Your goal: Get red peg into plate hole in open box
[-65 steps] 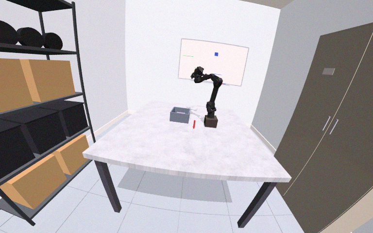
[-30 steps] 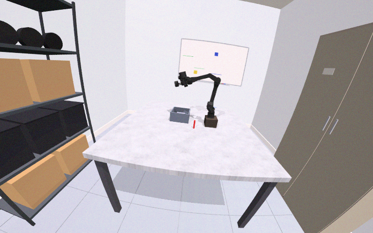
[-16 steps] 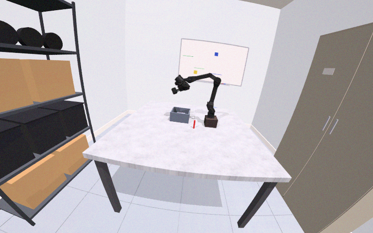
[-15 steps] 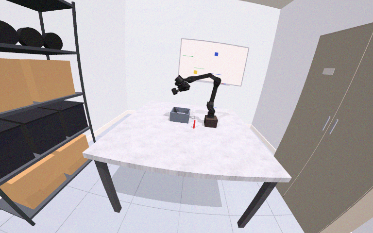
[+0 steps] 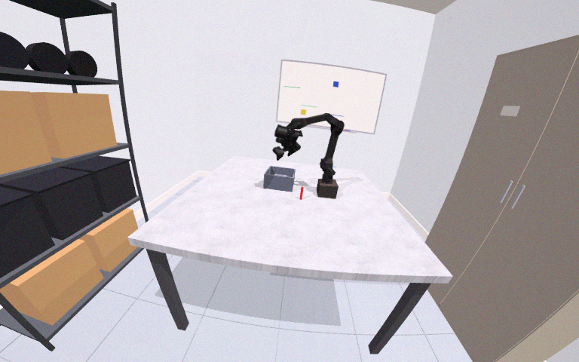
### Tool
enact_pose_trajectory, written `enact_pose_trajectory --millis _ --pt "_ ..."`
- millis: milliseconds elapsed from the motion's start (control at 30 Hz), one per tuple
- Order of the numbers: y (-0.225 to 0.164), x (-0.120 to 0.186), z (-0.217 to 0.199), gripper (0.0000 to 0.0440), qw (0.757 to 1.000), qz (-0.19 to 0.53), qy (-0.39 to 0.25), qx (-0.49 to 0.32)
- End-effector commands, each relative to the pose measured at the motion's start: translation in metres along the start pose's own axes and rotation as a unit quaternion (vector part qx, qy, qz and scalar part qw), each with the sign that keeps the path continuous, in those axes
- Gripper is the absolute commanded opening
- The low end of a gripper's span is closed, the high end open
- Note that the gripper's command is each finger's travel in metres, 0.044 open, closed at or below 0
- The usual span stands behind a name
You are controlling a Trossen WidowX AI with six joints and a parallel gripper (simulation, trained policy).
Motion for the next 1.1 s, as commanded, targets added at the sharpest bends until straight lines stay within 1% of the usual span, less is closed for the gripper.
enact_pose_trajectory --millis 0,267,500,767,1067 --pt "-0.029 0.011 -0.006 0.044 0.998 0.061 -0.009 -0.005" --pt "-0.08 0.023 -0.019 0.044 0.986 0.154 -0.057 -0.009" --pt "-0.113 0.023 -0.027 0.044 0.975 0.199 -0.102 -0.007" --pt "-0.141 0.007 -0.028 0.044 0.966 0.224 -0.133 -0.005" --pt "-0.166 -0.021 -0.022 0.044 0.962 0.24 -0.131 -0.011"
Point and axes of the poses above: the point midway between the two fingers, 35 mm back from their tips, its own x axis back along the fingers, its own z axis across the jaws, y = z × x, the point moved 5 cm from there along x, back along the fingers, and after that the axes turned 14 degrees about -x, right-handed, at the moved point
